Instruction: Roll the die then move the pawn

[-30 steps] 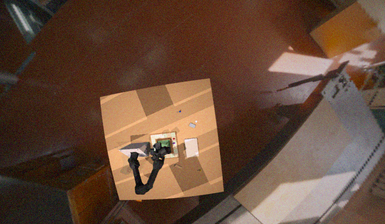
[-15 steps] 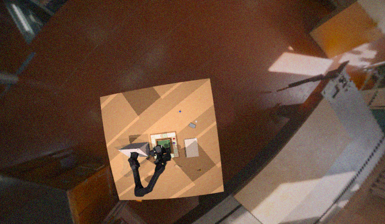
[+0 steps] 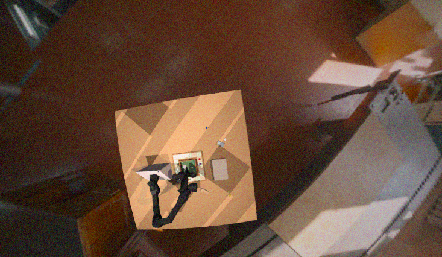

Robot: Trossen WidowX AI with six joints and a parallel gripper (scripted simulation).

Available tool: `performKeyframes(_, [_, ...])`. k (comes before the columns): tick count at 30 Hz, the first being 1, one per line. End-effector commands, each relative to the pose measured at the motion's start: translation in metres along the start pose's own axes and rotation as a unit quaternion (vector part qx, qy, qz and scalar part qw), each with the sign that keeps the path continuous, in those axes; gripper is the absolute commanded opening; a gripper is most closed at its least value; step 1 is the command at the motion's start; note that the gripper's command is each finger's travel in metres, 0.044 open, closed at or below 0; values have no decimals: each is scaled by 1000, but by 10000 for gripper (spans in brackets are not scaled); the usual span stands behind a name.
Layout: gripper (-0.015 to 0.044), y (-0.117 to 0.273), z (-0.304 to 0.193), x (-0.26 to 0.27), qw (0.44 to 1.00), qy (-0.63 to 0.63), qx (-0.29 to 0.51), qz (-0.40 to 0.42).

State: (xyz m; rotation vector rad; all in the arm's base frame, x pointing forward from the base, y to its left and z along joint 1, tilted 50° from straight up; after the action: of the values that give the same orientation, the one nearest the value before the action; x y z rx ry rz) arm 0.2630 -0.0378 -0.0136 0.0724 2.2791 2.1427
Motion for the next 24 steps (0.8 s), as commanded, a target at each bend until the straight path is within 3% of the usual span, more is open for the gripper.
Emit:
performKeyframes(1, [0, 4, 0, 0, 1000, 7, -25, -13])
performKeyframes(7, [0, 54, 6, -10, 1000, 7, -26, -14])
performKeyframes(24, [0, 51, 6, -7, 1000, 9, -24, -13])
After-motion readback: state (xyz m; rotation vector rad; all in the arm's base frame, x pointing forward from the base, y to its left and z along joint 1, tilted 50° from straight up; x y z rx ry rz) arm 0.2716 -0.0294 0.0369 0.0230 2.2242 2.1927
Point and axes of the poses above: the point midway between the two fingers, 35 mm back from their tips, its own y axis back along the fingers, its own x axis across the jaws, z = x × y, the point moved 2 cm from there along y, back along the fingers, and after that the axes turned 1 degree about y, right-handed, at the moved point
